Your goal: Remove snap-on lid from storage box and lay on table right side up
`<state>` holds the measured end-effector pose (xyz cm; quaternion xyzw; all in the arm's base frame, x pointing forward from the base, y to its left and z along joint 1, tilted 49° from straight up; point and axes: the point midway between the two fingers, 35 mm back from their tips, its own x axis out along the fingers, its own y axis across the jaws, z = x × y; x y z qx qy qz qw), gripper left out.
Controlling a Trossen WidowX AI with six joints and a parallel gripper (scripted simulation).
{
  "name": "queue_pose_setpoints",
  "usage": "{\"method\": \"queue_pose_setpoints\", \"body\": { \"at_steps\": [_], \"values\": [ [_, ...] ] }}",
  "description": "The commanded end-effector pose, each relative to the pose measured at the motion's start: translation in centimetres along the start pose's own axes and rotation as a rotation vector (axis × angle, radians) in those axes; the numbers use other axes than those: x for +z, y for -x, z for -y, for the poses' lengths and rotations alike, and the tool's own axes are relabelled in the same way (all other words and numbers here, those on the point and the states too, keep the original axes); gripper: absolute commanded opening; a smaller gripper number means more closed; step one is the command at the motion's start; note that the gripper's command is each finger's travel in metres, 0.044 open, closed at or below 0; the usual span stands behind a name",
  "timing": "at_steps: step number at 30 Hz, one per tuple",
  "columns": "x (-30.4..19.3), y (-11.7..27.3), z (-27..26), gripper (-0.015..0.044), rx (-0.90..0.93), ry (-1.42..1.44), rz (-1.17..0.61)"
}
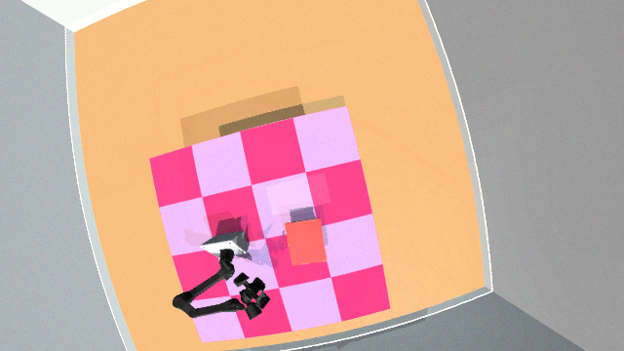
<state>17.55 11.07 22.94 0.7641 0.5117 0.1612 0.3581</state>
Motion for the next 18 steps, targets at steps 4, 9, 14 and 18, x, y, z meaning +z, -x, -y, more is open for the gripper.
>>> {"method": "queue_pose_setpoints", "body": {
  "at_steps": [4,9,14,18],
  "values": [
    [3.1,-1.5,-0.1,0.0295,-0.028,-0.001,0.155],
    [8.9,-4.0,0.8,0.0235,-0.123,0.057,0.482],
    [12.3,-5.1,1.8,0.0235,-0.207,0.156,0.716],
    [15.0,-5.9,2.7,0.0235,-0.299,0.332,0.978]
  ]
}}
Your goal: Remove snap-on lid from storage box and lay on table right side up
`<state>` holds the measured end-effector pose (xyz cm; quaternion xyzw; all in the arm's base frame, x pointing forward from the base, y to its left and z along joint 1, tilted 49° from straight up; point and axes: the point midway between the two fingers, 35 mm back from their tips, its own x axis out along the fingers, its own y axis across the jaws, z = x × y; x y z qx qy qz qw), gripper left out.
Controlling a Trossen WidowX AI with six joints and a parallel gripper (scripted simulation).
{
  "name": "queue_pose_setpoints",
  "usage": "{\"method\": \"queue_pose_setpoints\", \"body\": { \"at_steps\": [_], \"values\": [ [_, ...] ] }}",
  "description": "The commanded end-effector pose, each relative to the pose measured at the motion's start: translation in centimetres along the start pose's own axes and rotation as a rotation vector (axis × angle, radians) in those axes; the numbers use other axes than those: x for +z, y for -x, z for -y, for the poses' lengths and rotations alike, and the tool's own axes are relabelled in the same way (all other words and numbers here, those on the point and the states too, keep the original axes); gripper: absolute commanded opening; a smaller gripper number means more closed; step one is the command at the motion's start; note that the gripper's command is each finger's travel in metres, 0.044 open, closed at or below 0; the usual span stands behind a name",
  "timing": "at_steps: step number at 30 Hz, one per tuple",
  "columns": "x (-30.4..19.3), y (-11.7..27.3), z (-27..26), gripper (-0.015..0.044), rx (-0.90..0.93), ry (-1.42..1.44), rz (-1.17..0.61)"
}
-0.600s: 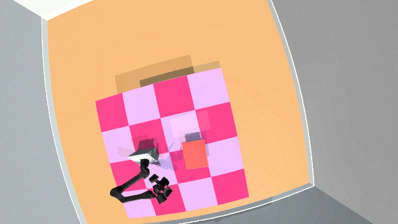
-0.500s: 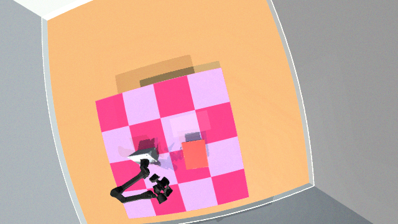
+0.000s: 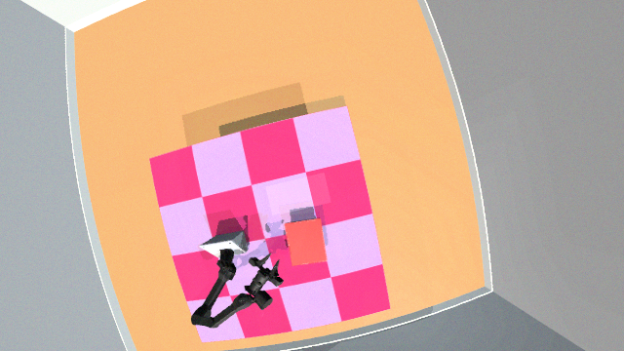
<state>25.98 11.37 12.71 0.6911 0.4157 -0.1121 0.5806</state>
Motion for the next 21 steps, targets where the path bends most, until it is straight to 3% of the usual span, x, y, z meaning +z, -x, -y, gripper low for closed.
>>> {"method": "queue_pose_setpoints", "body": {
  "at_steps": [1,12,21],
  "values": [
    [1.6,-3.1,1.1,0.0235,-0.062,0.229,0.354],
    [-0.1,-3.3,1.1,0.0235,0.021,0.712,0.915],
    [-0.2,-3.3,1.1,0.0235,0.026,0.721,0.924]
  ]
}}
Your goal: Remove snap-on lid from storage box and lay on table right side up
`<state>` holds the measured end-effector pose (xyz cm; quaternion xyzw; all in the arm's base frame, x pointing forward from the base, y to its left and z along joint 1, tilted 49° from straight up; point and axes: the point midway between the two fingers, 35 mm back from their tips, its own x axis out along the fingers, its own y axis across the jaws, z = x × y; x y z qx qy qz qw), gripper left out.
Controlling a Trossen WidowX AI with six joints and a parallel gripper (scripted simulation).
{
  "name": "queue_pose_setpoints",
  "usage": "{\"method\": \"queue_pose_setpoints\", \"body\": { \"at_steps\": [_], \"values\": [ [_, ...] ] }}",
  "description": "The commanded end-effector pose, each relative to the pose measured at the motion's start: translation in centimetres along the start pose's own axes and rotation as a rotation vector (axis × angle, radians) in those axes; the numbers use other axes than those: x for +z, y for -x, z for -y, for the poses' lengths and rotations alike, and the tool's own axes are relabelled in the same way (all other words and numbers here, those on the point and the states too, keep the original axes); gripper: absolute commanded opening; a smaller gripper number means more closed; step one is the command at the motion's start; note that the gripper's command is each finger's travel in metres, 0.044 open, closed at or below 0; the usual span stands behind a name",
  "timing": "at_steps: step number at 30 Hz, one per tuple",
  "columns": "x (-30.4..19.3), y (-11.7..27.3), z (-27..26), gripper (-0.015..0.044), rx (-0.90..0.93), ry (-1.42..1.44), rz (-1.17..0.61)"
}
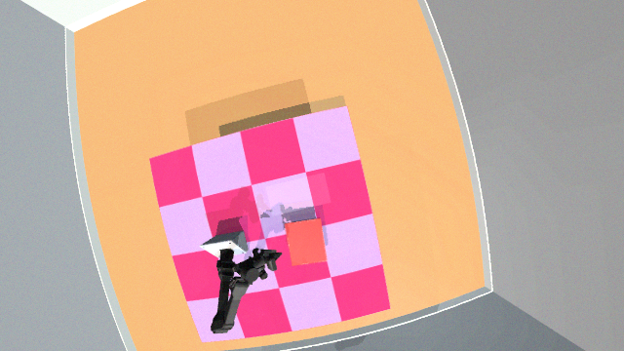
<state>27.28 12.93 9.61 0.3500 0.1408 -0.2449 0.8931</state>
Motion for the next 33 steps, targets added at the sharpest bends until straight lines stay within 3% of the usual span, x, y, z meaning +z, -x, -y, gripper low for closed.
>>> {"method": "queue_pose_setpoints", "body": {
  "at_steps": [1,8,15,33],
  "values": [
    [0.2,0.2,-0.2,0.0235,0.009,0.024,0.043],
    [0.2,0.0,0.0,0.0235,0.009,0.024,0.043],
    [0.5,-3.3,3.9,0.0235,0.01,0.025,0.045],
    [0.3,-5.2,3.7,0.0235,0.003,0.022,0.04]
  ]
}}
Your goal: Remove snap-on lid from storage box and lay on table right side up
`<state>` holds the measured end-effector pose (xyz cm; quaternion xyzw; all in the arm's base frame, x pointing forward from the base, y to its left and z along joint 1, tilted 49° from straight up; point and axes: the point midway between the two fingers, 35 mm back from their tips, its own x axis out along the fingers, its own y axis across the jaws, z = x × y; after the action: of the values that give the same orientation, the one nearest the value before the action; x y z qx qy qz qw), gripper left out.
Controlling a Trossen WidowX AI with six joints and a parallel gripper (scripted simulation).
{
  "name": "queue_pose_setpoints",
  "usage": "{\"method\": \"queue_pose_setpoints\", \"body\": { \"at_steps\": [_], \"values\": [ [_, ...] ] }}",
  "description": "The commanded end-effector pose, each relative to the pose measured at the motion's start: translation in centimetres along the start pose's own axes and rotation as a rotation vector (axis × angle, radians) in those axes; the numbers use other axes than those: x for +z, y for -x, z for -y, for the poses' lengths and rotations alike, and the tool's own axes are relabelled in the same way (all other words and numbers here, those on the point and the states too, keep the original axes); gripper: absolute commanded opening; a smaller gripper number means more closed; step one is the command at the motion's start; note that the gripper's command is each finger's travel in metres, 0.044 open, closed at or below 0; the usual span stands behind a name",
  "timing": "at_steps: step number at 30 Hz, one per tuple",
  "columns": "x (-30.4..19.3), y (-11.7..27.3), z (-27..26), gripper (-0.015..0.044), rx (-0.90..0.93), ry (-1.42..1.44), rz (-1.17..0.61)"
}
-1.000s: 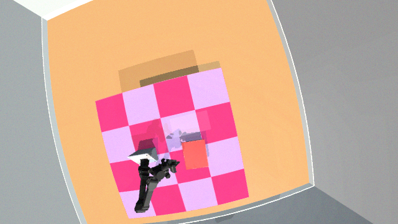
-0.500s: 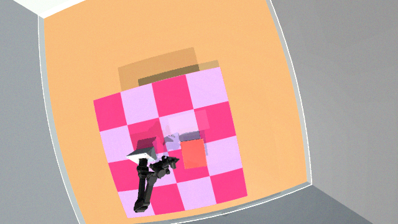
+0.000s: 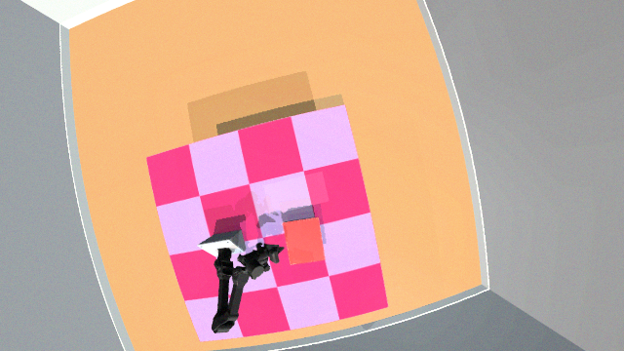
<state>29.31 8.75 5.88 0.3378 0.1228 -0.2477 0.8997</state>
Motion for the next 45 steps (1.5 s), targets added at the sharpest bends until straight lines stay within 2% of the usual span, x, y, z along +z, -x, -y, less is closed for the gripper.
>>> {"method": "queue_pose_setpoints", "body": {
  "at_steps": [1,33,45],
  "values": [
    [-0.1,-0.7,0.0,0.0235,-0.004,0.006,-0.003],
    [0.2,-5.6,0.2,0.0235,0.005,0.008,0.005],
    [0.2,-5.6,0.2,0.0155,0.005,0.008,0.005]
  ]
}}
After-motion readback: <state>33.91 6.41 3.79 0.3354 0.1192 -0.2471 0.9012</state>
